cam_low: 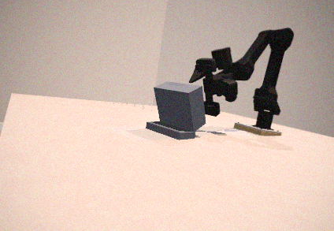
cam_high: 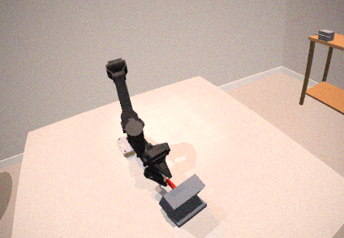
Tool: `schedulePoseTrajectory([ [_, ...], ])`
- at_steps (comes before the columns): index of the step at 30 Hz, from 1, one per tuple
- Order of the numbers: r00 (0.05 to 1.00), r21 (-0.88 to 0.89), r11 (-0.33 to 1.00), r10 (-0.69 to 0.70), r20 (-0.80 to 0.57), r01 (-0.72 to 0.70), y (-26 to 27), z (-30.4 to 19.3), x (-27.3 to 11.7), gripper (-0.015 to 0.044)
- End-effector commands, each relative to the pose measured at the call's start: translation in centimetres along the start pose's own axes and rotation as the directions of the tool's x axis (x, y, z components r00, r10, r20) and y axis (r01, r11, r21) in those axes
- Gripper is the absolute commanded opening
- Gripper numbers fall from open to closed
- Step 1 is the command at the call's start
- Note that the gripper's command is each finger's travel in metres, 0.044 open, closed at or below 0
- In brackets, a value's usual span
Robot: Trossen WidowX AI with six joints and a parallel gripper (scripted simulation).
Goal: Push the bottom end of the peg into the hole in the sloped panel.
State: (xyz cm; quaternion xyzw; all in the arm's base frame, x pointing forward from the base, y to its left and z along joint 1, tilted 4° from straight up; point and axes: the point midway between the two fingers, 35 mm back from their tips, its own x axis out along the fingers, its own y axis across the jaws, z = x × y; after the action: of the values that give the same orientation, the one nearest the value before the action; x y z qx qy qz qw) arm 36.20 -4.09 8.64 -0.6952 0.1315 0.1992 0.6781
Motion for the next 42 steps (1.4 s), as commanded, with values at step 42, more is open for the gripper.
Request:
schedulePoseTrajectory([
  [42, 1.0, -0.003, 1.0, -0.004, 0.0, 0.004, -0.5, -0.3, -4.0, 0.044],
])
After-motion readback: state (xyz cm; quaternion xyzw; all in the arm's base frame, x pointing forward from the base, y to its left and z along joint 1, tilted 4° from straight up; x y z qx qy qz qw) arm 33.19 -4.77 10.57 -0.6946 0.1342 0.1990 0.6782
